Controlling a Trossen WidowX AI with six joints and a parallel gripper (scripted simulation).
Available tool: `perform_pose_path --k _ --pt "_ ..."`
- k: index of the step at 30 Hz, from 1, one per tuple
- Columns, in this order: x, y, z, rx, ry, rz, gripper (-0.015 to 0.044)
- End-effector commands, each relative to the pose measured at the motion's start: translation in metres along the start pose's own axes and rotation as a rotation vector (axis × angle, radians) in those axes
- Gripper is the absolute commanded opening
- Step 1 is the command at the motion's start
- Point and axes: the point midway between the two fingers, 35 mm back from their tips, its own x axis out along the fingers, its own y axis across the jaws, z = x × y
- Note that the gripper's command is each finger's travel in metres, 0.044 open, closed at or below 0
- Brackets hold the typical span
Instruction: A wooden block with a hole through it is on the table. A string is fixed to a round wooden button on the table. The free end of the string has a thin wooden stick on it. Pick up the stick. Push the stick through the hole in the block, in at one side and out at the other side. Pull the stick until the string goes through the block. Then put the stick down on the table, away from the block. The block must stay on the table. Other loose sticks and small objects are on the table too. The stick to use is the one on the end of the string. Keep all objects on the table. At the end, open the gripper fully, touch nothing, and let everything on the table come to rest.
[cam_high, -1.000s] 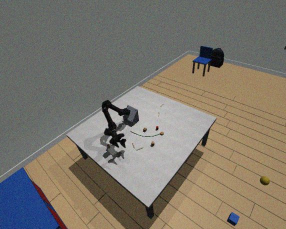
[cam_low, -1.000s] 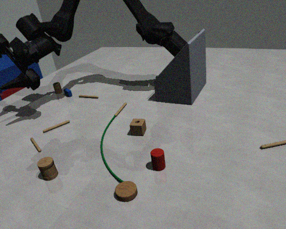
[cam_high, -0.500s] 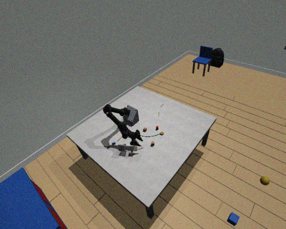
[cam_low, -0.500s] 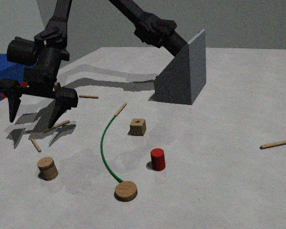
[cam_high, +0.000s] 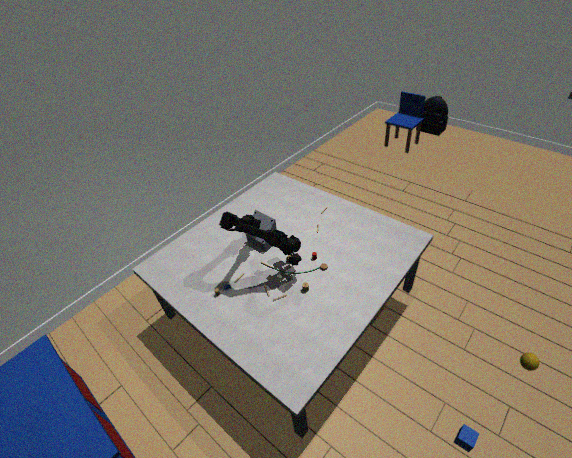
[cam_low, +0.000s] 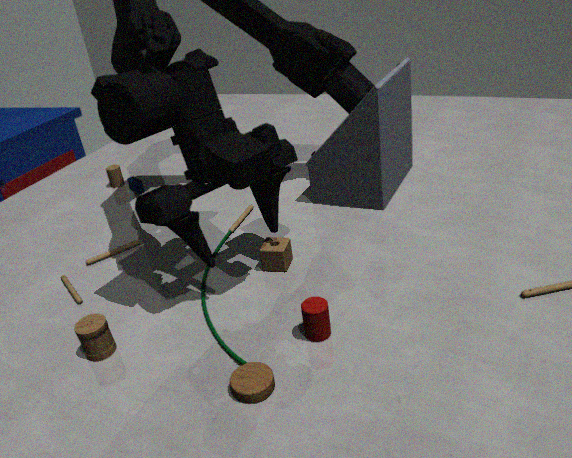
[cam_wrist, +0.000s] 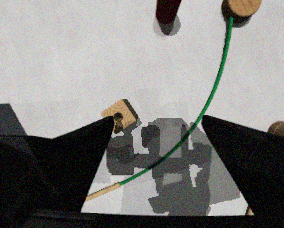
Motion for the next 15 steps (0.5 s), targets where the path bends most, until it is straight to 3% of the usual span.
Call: perform_pose_path --k 1,15 --pt "-0.0123 0.033 0.0078 -0.246 0.26 0.035 0.044" --pt "-0.0131 0.0341 0.0081 -0.258 0.271 0.034 0.044"
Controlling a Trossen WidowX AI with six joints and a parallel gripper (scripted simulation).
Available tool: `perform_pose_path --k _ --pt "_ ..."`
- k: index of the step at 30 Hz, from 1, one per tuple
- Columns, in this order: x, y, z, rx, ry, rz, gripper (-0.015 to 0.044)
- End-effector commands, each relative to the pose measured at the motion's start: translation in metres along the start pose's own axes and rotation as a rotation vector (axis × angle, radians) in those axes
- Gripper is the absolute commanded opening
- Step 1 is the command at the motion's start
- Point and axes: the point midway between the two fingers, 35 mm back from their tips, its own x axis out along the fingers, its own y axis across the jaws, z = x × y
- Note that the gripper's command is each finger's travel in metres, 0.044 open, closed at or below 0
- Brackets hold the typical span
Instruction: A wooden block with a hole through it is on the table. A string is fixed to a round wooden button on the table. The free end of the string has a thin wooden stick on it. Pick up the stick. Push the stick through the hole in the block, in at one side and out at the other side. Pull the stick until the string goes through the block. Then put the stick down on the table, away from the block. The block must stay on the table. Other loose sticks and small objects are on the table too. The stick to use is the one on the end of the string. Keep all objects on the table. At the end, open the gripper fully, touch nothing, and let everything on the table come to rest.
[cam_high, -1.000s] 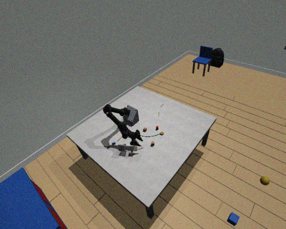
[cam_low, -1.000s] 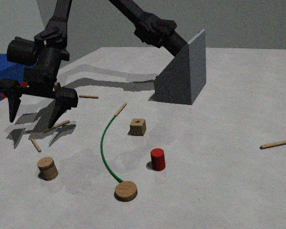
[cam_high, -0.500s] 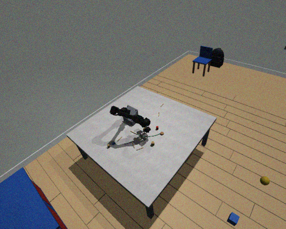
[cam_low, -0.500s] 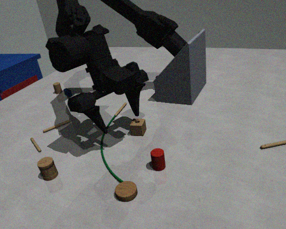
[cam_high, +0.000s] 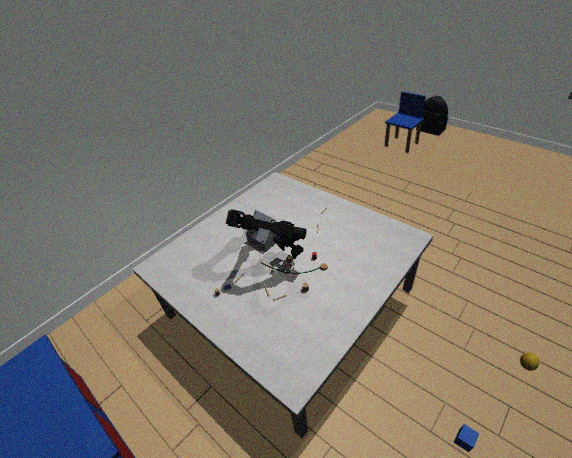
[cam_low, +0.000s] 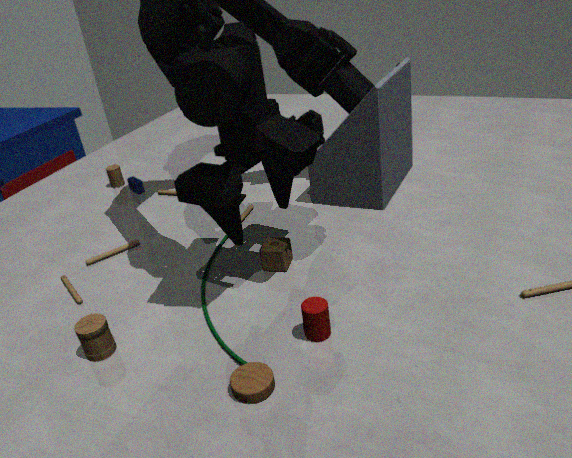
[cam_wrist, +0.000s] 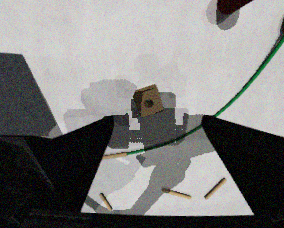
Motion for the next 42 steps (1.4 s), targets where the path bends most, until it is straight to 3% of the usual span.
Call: perform_pose_path --k 1,20,39,42 --pt "0.0 0.0 -0.001 0.017 0.008 -0.001 0.044" --pt "-0.011 0.005 0.004 1.747 0.004 -0.006 0.044" --pt "-0.018 0.008 0.006 2.816 0.001 -0.01 0.044" --pt "-0.018 0.008 0.006 2.831 0.001 -0.01 0.044"
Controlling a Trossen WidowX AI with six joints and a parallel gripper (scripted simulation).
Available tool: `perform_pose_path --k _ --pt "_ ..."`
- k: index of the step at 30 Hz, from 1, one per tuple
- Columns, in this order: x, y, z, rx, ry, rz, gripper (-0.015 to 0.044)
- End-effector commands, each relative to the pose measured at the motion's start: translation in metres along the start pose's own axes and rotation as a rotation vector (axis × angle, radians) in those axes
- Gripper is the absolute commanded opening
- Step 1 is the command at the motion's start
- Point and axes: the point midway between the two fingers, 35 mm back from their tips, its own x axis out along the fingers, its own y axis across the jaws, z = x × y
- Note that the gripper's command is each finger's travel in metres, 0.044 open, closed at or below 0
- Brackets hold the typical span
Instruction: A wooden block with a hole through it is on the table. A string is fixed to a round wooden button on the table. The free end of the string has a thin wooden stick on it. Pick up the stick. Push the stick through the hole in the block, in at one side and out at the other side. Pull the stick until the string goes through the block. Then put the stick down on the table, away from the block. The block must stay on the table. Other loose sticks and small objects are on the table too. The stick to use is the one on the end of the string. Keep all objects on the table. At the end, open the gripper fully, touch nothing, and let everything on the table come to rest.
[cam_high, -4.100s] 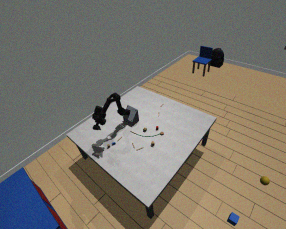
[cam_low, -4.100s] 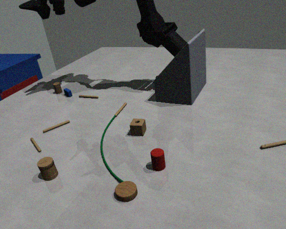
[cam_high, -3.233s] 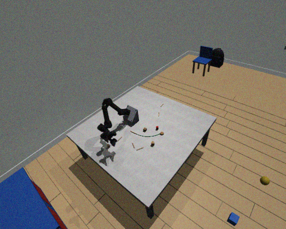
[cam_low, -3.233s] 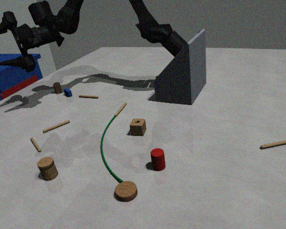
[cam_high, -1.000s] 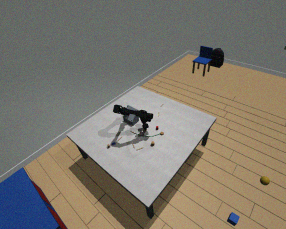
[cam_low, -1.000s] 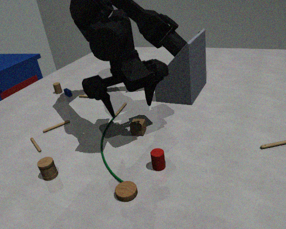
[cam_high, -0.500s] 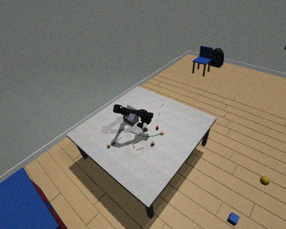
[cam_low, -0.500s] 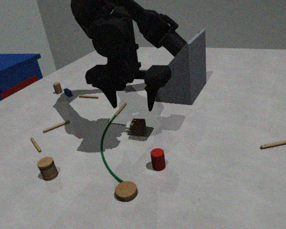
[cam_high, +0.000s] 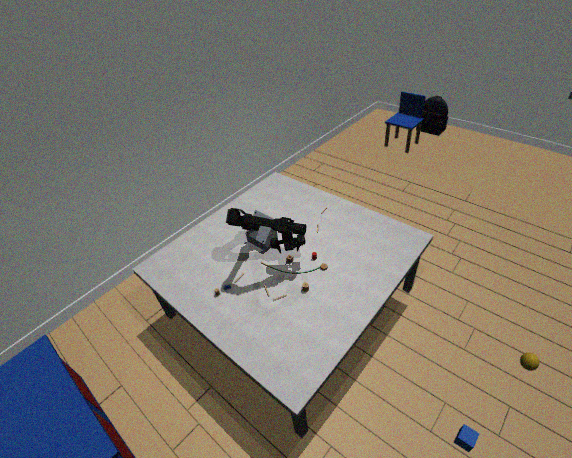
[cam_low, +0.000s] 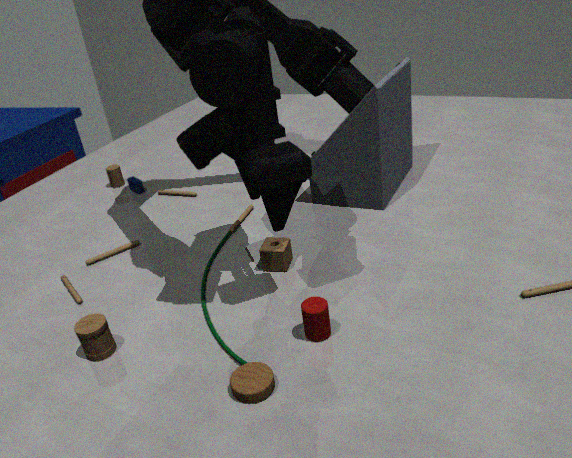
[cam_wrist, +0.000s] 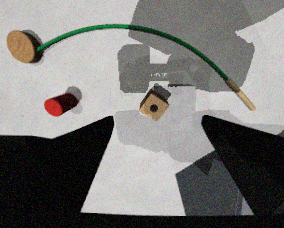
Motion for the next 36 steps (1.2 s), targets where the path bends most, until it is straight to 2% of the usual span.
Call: perform_pose_path --k 1,15,23,36 --pt "-0.0039 -0.0005 -0.0026 0.604 0.009 -0.004 0.044" --pt "-0.0039 -0.0005 -0.0026 0.604 0.009 -0.004 0.044" --pt "-0.0039 -0.0005 -0.0026 0.604 0.009 -0.004 0.0243" --pt "0.0 -0.0001 -0.0026 0.604 0.009 -0.004 0.0243"
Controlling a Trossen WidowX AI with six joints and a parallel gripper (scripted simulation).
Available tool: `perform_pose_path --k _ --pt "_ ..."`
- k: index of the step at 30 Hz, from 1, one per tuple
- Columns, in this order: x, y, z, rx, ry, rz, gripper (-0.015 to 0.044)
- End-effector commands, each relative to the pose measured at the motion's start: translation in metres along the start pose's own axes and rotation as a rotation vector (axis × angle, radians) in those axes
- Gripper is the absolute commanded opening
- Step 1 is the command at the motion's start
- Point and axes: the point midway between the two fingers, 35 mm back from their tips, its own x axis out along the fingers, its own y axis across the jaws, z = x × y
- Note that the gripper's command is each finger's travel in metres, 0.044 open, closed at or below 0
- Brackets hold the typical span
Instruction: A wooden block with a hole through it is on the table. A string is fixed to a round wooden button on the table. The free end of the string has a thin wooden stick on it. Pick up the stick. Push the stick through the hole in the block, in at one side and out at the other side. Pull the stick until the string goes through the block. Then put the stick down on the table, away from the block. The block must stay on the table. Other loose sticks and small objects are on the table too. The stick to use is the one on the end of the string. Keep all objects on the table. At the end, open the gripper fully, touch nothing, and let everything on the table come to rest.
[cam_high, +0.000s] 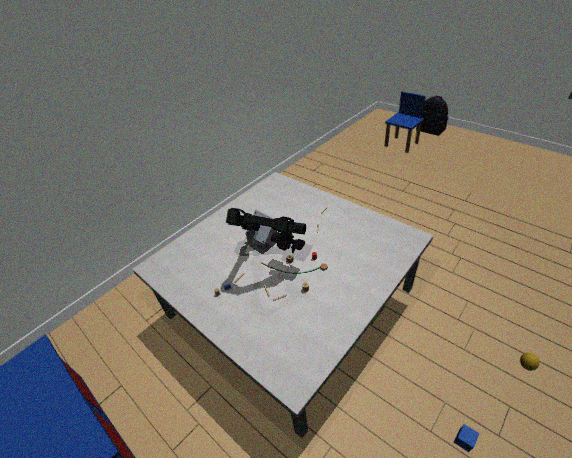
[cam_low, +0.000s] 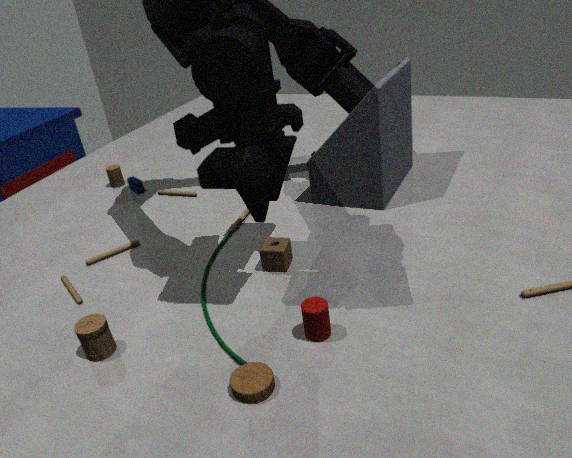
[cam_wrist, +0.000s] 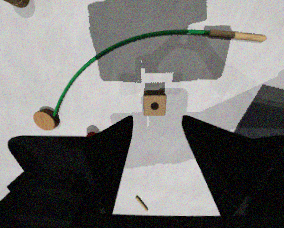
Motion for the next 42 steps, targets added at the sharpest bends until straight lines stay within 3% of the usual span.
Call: perform_pose_path --k 1,42 --pt "0.004 0.0 -0.001 0.0 0.004 -0.002 0.0243" --pt "0.059 -0.001 0.0 0.0 0.001 -0.003 0.0243"
